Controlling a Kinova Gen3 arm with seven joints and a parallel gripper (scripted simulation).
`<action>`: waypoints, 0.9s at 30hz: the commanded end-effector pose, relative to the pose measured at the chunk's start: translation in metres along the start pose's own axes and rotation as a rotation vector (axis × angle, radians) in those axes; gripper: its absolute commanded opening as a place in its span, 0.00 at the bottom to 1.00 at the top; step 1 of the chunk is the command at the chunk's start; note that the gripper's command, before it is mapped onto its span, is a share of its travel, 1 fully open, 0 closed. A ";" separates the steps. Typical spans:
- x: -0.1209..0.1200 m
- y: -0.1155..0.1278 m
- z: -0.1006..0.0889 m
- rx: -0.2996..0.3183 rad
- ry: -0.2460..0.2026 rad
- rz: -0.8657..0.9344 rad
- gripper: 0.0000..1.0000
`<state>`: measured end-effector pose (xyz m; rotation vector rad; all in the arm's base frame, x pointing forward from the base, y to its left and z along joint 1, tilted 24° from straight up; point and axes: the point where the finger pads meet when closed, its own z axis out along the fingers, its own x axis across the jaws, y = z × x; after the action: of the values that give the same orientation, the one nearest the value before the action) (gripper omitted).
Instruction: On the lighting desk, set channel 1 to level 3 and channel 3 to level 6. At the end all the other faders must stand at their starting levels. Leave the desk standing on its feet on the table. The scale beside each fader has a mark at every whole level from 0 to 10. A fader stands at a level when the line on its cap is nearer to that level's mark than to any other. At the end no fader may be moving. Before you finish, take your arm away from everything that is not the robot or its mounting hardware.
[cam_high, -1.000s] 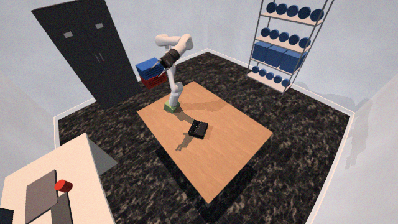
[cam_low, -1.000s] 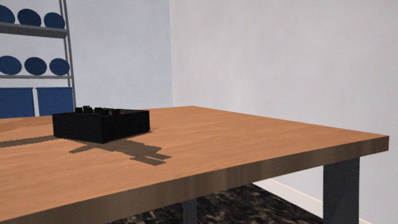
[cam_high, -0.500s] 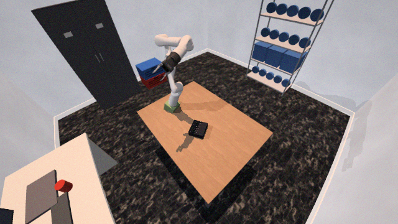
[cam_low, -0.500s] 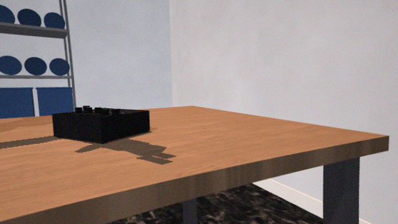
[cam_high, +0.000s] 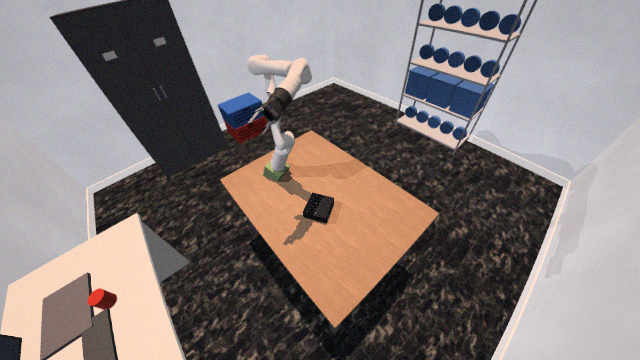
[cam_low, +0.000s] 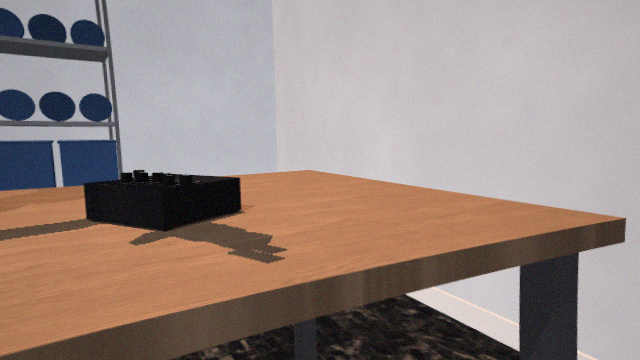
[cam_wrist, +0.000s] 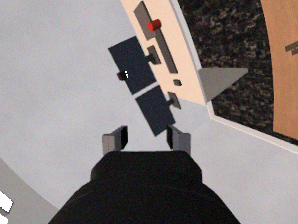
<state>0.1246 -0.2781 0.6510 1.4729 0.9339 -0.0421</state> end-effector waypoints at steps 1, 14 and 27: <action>0.005 0.000 0.002 0.002 0.011 -0.012 1.00; 0.043 -0.005 0.016 0.037 0.102 -0.046 1.00; 0.063 -0.008 0.022 0.055 0.147 -0.062 1.00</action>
<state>0.1606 -0.2698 0.6161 1.5111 1.0585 -0.0092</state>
